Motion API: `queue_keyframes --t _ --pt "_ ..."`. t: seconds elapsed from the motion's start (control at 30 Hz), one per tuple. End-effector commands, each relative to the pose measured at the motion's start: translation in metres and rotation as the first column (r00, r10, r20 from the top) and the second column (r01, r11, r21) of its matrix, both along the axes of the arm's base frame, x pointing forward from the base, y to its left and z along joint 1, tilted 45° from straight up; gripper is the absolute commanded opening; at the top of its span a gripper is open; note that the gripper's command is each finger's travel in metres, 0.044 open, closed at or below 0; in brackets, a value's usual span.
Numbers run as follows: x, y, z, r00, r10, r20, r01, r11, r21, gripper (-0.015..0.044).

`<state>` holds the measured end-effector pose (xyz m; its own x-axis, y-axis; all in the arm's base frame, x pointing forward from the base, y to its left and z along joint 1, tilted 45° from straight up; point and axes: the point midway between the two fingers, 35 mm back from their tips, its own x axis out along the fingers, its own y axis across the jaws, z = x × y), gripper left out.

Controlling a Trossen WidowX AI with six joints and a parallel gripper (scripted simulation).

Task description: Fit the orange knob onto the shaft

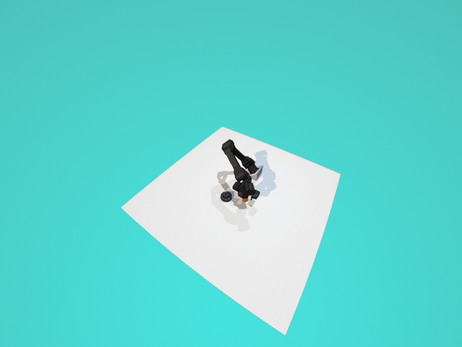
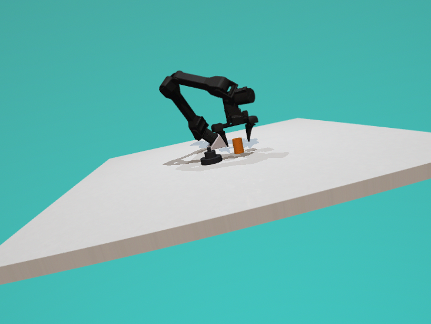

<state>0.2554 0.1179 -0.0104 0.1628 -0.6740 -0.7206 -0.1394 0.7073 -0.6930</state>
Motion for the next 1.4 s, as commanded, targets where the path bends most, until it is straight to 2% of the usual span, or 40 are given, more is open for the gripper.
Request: queue_keyframes --t 0.0,0.47,0.8,1.03,1.2,1.37 --pt "0.000 -0.007 -0.006 1.000 0.007 -0.006 -0.007 1.000 -0.012 0.0440" --pt "0.001 -0.021 -0.019 1.000 0.007 -0.005 -0.007 1.000 -0.014 0.0440" --pt "0.001 -0.021 -0.019 1.000 0.007 -0.005 -0.007 1.000 -0.014 0.0177" --pt "0.001 -0.021 -0.019 1.000 0.007 -0.005 -0.007 1.000 -0.014 0.0131" --pt "0.003 -0.012 -0.012 1.000 0.007 -0.005 -0.007 1.000 -0.011 0.0000" --pt "0.003 0.008 0.002 1.000 0.008 -0.007 -0.008 1.000 -0.007 0.0000"
